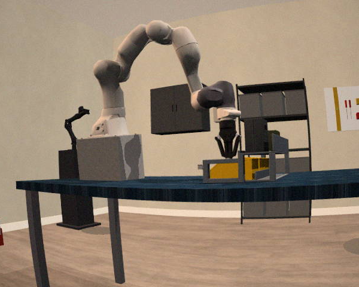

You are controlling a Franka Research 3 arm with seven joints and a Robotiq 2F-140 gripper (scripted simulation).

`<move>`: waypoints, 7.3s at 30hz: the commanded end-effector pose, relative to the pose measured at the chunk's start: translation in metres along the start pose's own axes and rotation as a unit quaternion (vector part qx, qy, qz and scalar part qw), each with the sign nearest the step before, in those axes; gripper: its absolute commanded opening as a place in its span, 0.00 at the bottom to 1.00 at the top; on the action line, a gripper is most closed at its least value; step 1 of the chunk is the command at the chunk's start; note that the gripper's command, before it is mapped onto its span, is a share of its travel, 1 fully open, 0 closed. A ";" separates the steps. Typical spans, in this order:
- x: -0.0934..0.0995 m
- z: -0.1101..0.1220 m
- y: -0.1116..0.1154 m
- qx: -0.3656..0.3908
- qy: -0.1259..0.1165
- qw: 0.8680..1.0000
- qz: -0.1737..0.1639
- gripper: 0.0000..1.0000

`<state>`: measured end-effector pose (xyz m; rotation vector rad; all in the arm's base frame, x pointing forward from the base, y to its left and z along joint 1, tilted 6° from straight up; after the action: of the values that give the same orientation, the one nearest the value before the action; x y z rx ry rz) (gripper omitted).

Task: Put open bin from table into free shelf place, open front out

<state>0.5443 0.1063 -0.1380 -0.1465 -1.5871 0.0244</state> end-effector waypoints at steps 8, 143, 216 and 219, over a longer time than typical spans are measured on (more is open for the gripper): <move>0.000 -0.003 0.001 0.004 0.001 1.000 0.000 0.00; 0.078 0.013 0.000 0.004 0.001 1.000 0.000 0.00; 0.080 0.013 0.000 0.004 0.001 1.000 0.000 0.00; 0.080 0.013 0.000 0.004 0.001 1.000 0.000 0.00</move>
<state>0.5314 0.1154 -0.0588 -0.1453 -1.5870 0.0257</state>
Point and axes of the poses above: the point where the finger pads meet when closed, its own x axis back along the fingers, its own z axis across the jaws, y = z × x, the point moved 3 cm from there along x, back along the fingers, and after that the axes turned 2 degrees about -x, right-handed, at the moved point
